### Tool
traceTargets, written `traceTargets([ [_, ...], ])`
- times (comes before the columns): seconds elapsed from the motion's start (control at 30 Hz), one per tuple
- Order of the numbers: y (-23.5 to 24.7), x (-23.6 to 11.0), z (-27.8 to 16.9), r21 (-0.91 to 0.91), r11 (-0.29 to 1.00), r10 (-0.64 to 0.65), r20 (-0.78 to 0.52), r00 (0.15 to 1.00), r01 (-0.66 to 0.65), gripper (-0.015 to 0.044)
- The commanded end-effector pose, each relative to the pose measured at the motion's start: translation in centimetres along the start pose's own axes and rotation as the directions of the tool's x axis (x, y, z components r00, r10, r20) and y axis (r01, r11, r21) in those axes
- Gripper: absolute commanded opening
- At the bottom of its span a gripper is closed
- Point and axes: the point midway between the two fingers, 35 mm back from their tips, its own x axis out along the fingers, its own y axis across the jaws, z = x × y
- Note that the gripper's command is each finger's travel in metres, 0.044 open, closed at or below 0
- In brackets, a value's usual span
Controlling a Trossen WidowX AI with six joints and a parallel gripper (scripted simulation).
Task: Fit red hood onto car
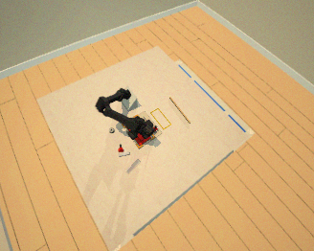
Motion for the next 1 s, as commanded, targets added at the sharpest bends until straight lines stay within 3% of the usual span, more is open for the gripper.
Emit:
traceTargets([
  [0.0,-0.02,0.02,0.02,-0.004,1.000,-0.003,0.001,1.000,0.003,0.0000],
  [0.97,-0.04,0.97,0.05,-0.004,1.000,-0.003,0.001,1.000,0.003,0.0000],
])
